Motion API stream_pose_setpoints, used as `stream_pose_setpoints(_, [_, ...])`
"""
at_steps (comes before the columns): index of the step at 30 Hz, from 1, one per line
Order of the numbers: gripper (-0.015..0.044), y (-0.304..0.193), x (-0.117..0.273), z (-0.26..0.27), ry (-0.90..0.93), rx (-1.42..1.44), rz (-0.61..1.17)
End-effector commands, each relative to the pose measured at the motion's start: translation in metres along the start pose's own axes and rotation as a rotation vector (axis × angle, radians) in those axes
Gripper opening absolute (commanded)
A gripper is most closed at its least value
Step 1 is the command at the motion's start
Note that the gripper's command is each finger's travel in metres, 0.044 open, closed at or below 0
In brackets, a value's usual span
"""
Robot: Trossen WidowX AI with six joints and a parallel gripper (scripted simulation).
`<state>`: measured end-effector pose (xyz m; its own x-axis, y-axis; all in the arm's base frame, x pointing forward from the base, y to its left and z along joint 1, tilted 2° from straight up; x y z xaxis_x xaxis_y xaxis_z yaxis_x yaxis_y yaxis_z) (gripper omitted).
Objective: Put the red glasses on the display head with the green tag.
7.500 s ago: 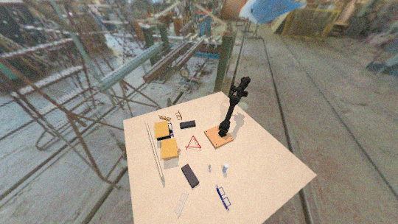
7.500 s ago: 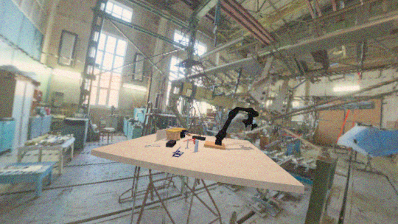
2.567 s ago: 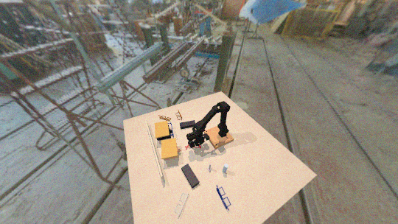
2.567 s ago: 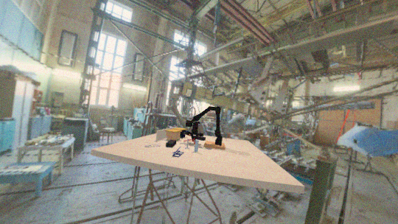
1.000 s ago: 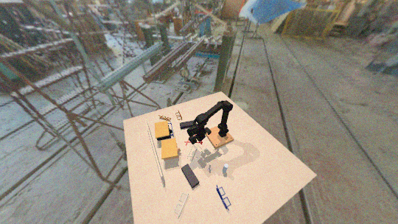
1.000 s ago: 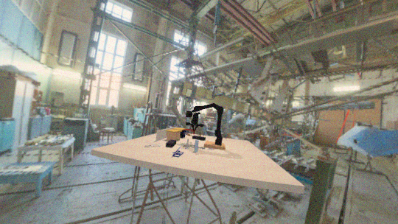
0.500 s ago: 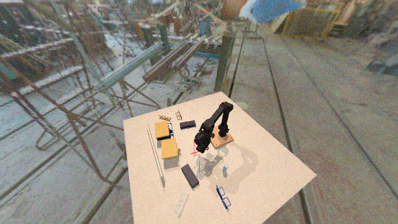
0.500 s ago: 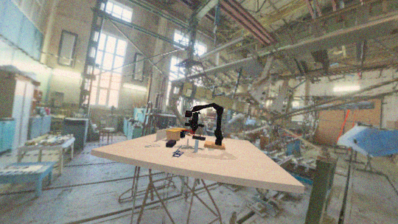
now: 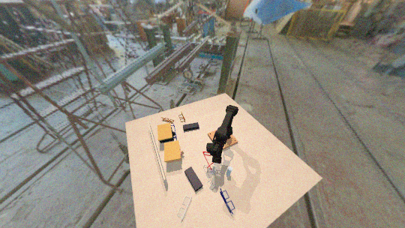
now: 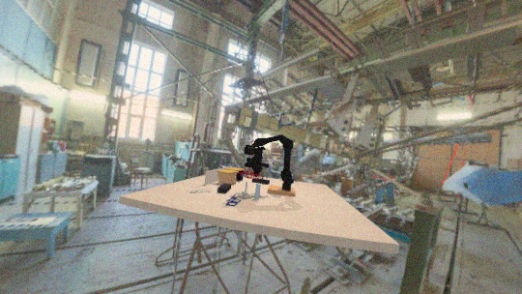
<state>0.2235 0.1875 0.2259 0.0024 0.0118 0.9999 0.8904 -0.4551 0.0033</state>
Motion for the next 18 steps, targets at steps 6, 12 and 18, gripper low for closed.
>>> stream_pose_setpoints(6, [0.0000,-0.033,0.000,0.018,0.002,0.180,0.010])
stream_pose_setpoints(12, [0.0000,-0.032,-0.007,0.018,0.002,0.180,0.009])
stream_pose_setpoints(18, [0.0000,-0.032,-0.032,0.019,0.002,0.180,0.009])
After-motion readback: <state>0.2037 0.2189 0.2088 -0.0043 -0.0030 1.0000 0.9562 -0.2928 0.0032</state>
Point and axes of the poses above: the point midway between the two fingers, 35 mm back from their tips, its own x axis back along the fingers, its own z axis across the jaws, y = z × x, the point moved 10 cm from there along x, back along the fingers, and after that the axes turned 8 degrees about x, right-handed, at the moved point
